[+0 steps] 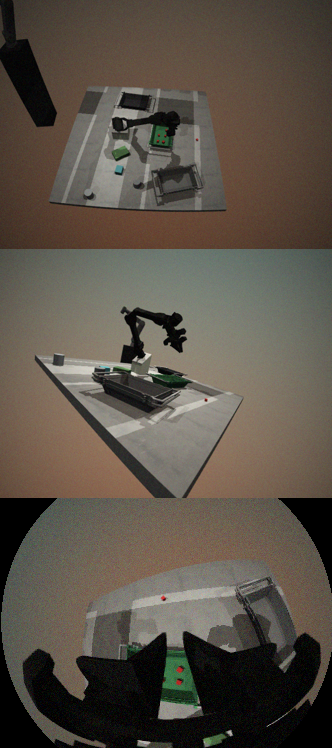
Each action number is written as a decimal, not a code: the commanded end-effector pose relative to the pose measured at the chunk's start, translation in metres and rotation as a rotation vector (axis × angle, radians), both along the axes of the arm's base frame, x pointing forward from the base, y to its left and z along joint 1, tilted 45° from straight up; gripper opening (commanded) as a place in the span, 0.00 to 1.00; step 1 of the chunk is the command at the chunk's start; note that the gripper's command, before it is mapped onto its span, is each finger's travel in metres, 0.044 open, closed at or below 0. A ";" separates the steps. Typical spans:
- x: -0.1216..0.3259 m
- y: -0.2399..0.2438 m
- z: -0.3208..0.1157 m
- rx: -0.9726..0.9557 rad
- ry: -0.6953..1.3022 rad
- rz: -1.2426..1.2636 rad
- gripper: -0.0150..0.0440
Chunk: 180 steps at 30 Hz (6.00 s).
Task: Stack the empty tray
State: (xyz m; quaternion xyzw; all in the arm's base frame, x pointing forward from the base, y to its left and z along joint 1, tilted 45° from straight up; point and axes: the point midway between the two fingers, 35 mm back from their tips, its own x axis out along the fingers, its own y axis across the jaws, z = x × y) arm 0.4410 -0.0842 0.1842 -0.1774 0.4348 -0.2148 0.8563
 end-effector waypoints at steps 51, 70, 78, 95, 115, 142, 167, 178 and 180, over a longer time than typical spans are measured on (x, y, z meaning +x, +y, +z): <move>-0.116 -0.115 -0.124 -0.110 0.507 -0.464 0.40; -0.104 -0.083 -0.136 -0.108 0.507 -0.464 0.40; -0.102 -0.078 -0.134 -0.107 0.509 -0.454 0.40; -0.102 -0.078 -0.134 -0.107 0.509 -0.454 0.40; -0.079 -0.001 -0.061 -0.118 0.535 -0.414 0.40; -0.033 0.103 -0.318 -0.095 0.503 -0.461 0.40; -0.042 0.071 -0.326 -0.097 0.503 -0.461 0.40; -0.050 0.053 -0.300 -0.099 0.504 -0.462 0.40; -0.052 0.046 -0.298 -0.099 0.504 -0.462 0.40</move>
